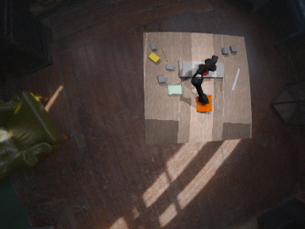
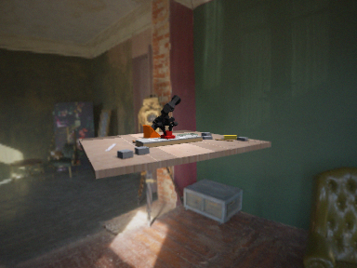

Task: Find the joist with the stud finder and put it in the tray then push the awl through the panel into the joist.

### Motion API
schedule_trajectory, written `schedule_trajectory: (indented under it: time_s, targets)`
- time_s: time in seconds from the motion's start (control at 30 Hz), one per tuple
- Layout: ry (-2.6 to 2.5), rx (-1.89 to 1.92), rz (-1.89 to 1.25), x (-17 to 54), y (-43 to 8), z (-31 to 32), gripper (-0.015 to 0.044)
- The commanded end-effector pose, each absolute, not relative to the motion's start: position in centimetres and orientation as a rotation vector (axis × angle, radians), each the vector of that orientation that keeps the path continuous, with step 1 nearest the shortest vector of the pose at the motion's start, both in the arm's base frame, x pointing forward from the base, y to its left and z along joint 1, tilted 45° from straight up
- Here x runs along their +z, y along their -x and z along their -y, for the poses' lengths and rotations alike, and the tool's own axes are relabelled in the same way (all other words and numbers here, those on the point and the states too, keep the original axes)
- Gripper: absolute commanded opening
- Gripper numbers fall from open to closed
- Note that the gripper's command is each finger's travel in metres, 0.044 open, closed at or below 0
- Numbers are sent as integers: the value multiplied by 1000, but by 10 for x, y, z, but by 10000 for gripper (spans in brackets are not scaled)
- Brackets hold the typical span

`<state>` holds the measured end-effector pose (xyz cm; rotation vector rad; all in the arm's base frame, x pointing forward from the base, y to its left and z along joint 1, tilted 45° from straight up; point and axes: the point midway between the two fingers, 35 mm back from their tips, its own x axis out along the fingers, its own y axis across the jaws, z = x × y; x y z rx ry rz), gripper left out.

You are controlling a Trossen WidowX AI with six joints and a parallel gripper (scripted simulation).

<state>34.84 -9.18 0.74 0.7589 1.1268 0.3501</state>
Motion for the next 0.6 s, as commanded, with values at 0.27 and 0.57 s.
schedule_trajectory:
  time_s: [0.27,0.57]
  targets:
    - [-754,349,-1128,-25,-342,124,0]
    - [-753,348,-1128,-47,-338,147,0]
